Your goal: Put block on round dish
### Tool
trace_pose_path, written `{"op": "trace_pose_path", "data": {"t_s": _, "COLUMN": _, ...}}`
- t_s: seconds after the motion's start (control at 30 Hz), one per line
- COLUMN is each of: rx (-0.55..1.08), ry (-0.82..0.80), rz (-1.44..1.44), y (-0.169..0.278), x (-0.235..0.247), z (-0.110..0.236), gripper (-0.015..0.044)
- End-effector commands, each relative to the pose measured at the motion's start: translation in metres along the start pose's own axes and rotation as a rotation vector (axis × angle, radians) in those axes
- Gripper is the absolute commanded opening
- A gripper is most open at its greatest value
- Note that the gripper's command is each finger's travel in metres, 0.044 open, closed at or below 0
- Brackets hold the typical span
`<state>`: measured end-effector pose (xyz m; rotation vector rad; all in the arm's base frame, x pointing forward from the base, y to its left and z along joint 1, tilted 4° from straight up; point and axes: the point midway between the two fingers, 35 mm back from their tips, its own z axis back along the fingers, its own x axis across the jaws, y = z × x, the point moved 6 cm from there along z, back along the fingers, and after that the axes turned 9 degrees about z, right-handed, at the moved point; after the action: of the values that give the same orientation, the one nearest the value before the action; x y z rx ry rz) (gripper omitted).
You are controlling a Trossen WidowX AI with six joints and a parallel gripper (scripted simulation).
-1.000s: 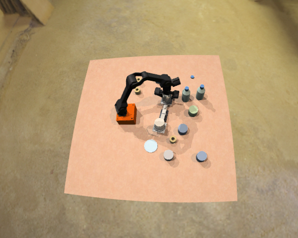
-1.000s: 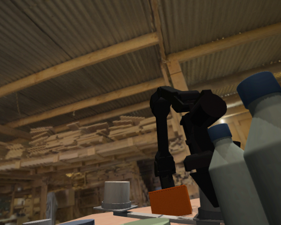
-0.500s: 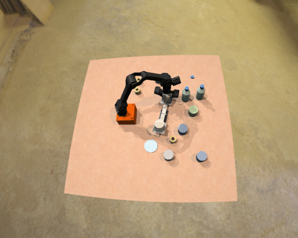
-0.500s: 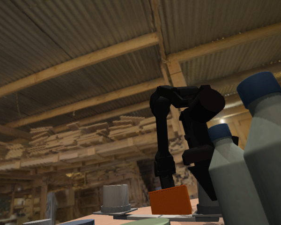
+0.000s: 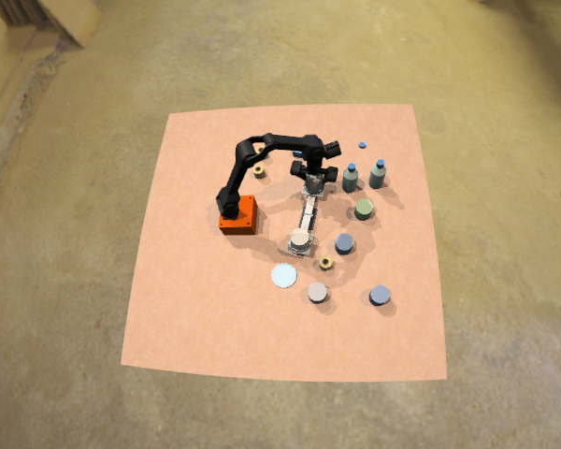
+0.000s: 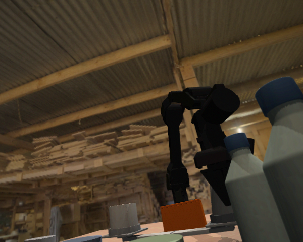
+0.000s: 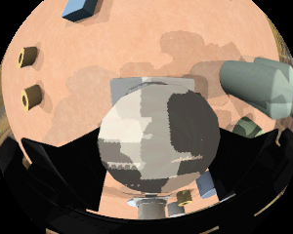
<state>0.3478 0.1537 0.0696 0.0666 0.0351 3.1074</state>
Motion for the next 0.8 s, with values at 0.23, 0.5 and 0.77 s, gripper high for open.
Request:
{"op": "trace_pose_path", "data": {"t_s": 0.23, "rx": -0.011, "ry": 0.016, "rz": 0.004, "y": -0.002, "x": -0.003, "z": 0.018, "gripper": 0.0}}
{"op": "trace_pose_path", "data": {"t_s": 0.5, "rx": -0.011, "ry": 0.016, "rz": 0.004, "y": -0.002, "x": -0.004, "z": 0.029, "gripper": 0.0}}
{"op": "trace_pose_path", "data": {"t_s": 0.77, "rx": -0.011, "ry": 0.016, "rz": 0.004, "y": -0.002, "x": -0.004, "z": 0.039, "gripper": 0.0}}
